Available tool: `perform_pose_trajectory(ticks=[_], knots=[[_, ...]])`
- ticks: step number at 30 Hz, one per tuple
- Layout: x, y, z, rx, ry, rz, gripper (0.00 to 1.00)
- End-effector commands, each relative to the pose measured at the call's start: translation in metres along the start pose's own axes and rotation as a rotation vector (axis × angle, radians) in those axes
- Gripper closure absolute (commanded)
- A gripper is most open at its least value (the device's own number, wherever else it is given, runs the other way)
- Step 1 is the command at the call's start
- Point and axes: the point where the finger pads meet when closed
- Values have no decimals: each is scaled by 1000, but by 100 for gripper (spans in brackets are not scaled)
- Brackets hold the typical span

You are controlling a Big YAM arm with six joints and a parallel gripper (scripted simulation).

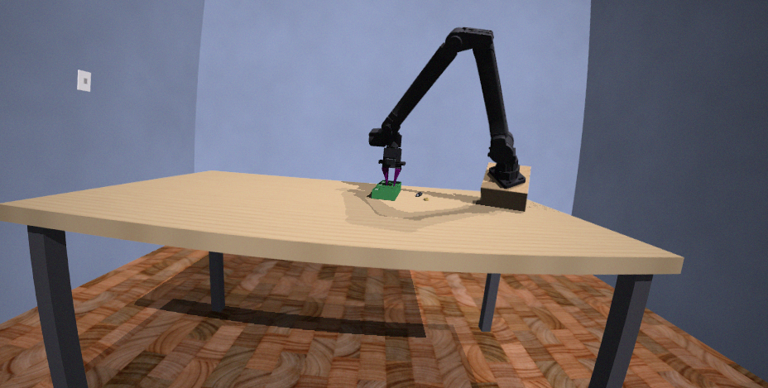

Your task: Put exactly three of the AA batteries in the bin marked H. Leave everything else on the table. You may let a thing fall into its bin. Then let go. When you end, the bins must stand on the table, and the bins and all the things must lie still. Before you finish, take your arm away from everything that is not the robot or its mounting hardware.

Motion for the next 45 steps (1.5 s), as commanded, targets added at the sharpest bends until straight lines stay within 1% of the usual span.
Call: perform_pose_trajectory(ticks=[1,15,16,17,18,20,23,24,25,26,28,31,45], knots=[[4,-8,-9,-2,-16,6,72],[5,-10,-12,3,-21,8,72],[25,-7,-21,16,-47,17,72],[32,-6,-22,20,-53,19,72],[38,-6,-22,20,-53,19,72],[38,-6,-22,20,-53,19,72],[51,-6,-22,21,-54,20,72],[50,-3,-22,26,-51,18,72],[42,7,-23,46,-34,10,72],[31,1,-17,29,-10,1,72],[22,2,4,6,22,-10,72],[24,-3,1,0,7,-4,72],[23,-3,1,3,1,-2,72]])
Point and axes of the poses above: the point where the finger pads meet when closed, its own x axis back along the fingers, its own z axis across the jaws, y = z × x, and after that the axes turned 3 degrees about x, right-handed
